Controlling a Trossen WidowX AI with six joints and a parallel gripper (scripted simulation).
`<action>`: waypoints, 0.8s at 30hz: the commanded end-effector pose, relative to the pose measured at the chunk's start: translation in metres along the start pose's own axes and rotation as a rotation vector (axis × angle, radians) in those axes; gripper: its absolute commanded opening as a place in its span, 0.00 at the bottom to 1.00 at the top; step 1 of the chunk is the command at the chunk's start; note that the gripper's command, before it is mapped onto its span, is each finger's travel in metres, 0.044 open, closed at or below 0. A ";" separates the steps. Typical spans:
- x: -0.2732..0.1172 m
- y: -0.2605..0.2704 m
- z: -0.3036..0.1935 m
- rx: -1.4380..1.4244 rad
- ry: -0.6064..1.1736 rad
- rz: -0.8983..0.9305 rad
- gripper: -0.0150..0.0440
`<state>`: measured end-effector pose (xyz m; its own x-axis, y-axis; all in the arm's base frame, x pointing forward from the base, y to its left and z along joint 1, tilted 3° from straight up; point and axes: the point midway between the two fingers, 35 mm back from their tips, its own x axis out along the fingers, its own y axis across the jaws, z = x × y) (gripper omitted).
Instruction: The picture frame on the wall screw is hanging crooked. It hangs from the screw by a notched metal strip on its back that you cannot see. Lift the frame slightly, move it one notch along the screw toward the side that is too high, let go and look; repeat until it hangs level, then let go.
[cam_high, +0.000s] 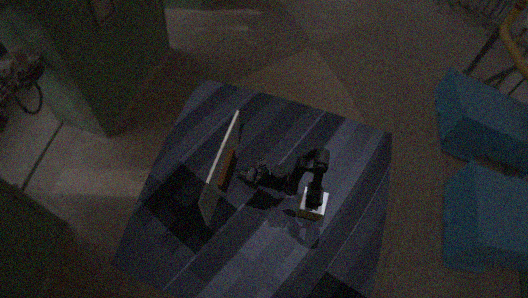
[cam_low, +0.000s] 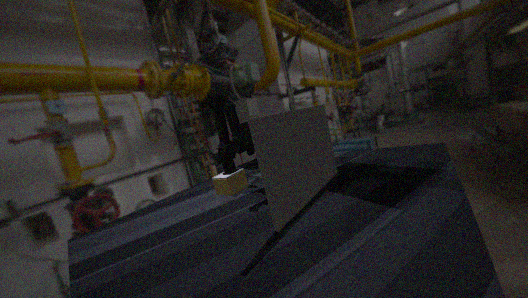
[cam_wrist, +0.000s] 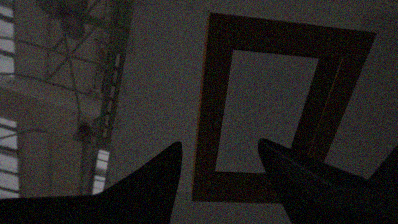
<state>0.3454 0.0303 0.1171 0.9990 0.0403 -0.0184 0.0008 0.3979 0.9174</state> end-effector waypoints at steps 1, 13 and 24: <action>-0.012 0.001 0.000 -0.099 -0.005 0.007 0.69; -0.036 0.045 -0.009 -0.036 0.007 -0.033 0.69; -0.088 0.065 -0.010 -0.064 0.014 -0.063 0.69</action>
<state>0.2836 0.0622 0.1707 0.9973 0.0311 -0.0658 0.0449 0.4480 0.8929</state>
